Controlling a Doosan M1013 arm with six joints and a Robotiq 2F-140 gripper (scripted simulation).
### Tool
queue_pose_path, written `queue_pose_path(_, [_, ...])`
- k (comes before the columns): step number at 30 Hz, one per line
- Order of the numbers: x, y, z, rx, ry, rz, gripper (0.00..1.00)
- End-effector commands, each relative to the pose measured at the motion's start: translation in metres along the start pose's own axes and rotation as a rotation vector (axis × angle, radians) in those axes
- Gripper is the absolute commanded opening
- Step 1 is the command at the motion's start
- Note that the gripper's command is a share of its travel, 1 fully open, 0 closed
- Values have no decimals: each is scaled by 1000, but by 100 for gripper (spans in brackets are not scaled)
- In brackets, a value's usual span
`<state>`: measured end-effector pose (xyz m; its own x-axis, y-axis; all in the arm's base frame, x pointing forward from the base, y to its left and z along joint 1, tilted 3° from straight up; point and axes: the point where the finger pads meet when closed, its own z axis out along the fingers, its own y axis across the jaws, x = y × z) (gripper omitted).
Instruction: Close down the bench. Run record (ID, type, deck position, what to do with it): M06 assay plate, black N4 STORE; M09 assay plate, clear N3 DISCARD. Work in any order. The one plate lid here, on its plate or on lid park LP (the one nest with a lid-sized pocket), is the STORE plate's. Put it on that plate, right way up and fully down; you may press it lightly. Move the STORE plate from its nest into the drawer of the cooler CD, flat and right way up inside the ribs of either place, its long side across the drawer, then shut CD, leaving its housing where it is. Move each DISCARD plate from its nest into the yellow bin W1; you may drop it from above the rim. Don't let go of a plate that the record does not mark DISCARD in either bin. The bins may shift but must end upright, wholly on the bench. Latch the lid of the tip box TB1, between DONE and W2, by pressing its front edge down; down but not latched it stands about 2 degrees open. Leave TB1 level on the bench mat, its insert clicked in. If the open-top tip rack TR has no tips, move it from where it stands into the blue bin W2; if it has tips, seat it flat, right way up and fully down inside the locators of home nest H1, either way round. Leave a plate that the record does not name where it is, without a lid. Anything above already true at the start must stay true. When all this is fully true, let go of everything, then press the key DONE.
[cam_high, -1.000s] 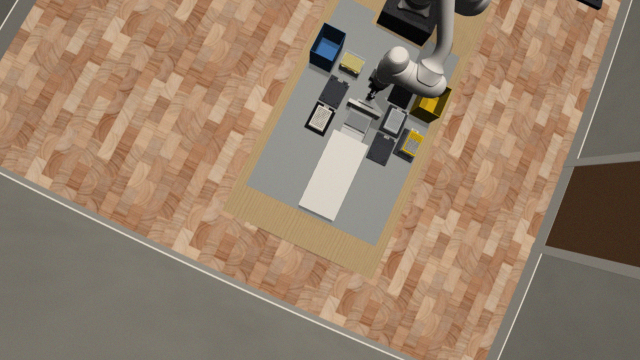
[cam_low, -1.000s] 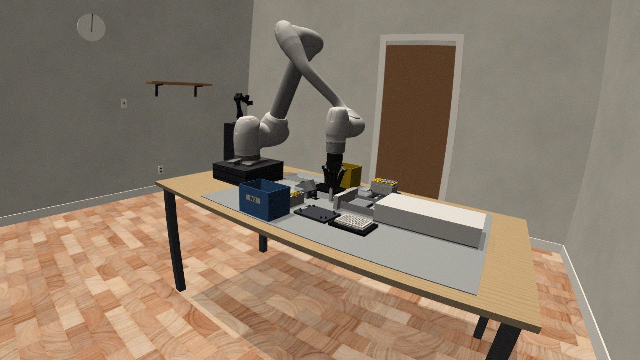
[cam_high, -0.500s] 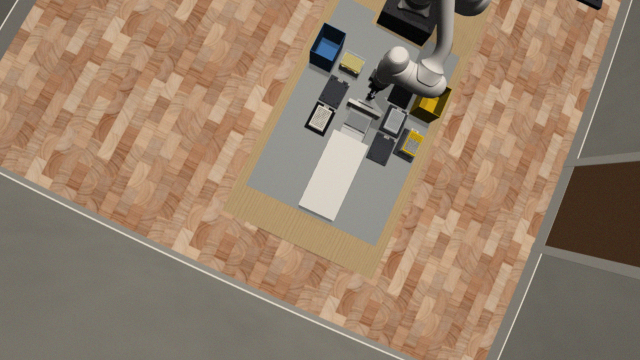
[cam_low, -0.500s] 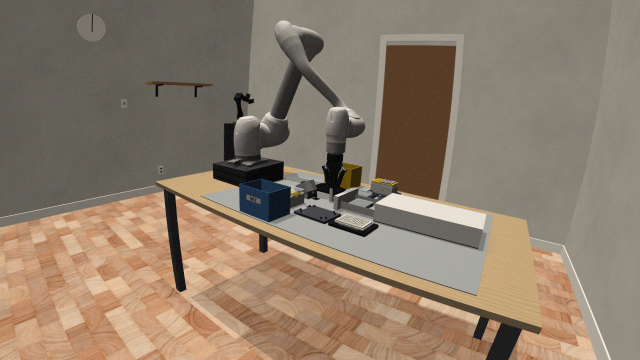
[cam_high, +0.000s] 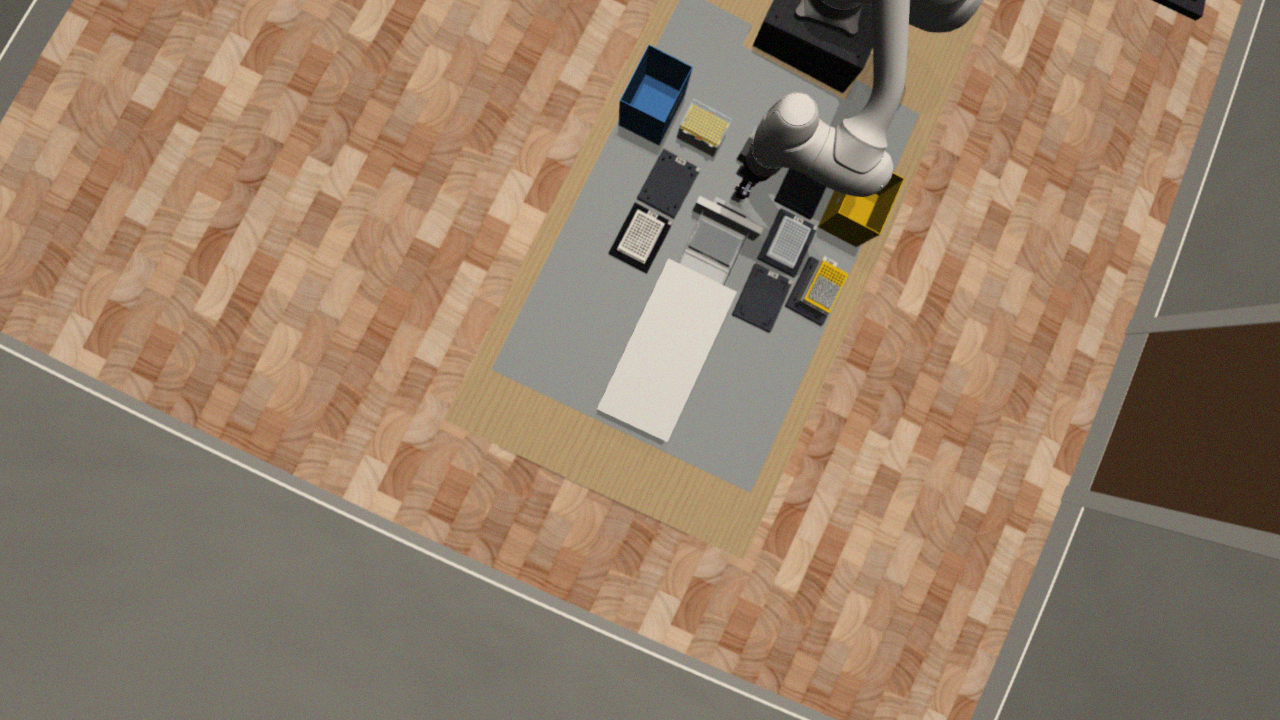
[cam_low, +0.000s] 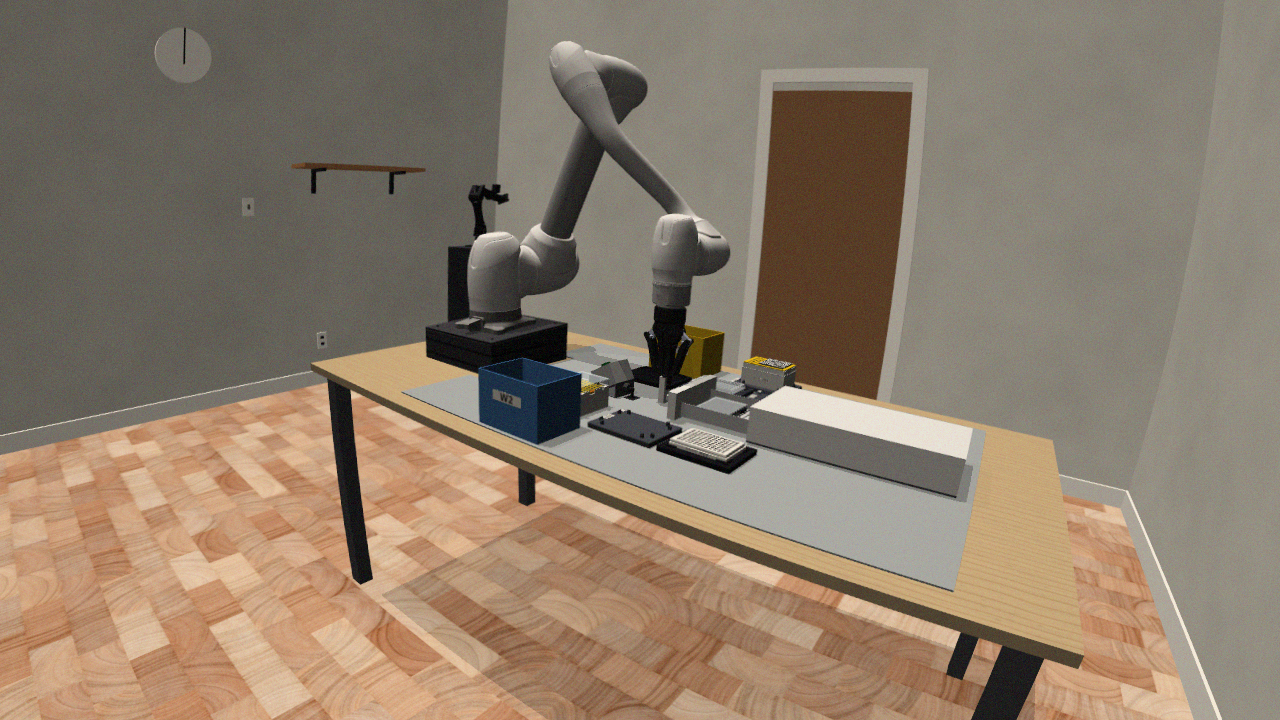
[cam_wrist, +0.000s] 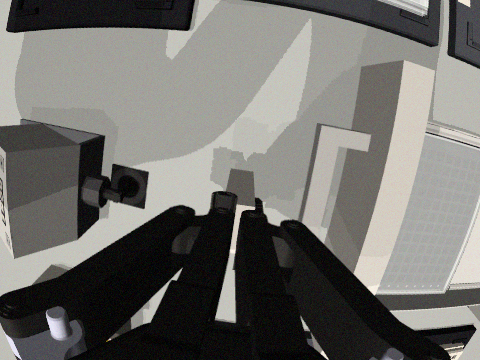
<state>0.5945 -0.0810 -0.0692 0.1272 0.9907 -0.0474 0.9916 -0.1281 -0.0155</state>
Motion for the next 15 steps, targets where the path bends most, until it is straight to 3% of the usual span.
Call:
queue_pose_path(1, [0, 0, 0, 0, 0, 0, 0])
queue_pose_path(15, [0, 11, 0, 0, 0, 0, 0])
